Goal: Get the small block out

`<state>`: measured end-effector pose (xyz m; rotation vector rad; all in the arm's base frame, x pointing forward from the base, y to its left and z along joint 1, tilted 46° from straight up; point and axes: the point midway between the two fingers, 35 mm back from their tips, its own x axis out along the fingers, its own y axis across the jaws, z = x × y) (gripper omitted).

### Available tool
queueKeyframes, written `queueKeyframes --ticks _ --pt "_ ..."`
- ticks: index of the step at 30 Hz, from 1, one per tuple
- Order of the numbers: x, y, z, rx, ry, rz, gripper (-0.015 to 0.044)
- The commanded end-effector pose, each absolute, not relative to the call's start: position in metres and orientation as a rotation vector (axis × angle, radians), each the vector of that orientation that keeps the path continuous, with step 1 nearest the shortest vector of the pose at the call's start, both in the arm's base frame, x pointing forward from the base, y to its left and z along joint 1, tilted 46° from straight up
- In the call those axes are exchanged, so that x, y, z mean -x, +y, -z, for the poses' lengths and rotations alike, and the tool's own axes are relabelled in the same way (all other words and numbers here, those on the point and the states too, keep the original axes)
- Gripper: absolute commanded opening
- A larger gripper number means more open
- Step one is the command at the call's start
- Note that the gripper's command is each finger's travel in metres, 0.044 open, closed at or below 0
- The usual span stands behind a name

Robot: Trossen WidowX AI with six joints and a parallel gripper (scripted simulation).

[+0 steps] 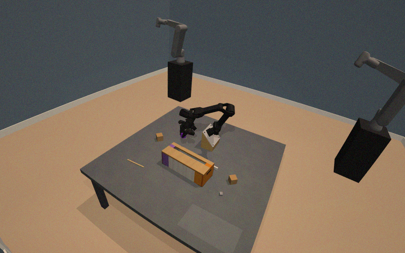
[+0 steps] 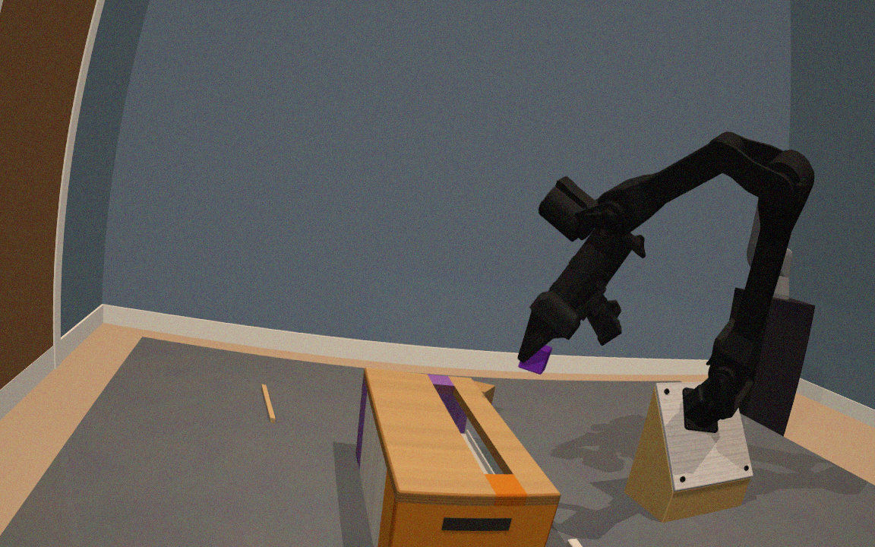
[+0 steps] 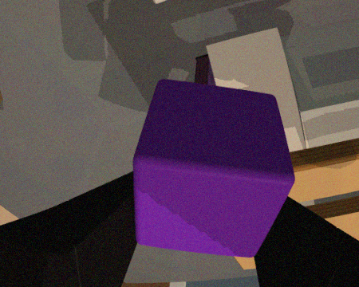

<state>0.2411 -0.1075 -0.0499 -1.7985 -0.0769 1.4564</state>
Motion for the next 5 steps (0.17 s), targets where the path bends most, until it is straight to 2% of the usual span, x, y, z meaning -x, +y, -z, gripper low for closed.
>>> queueKeyframes --ticks 1,5 --pt "-0.2419 -0.1093 0.0492 1.802 -0.070 -1.457 0.0000" --pt "-0.2419 -0.1093 0.0492 1.802 -0.070 -1.457 0.0000"
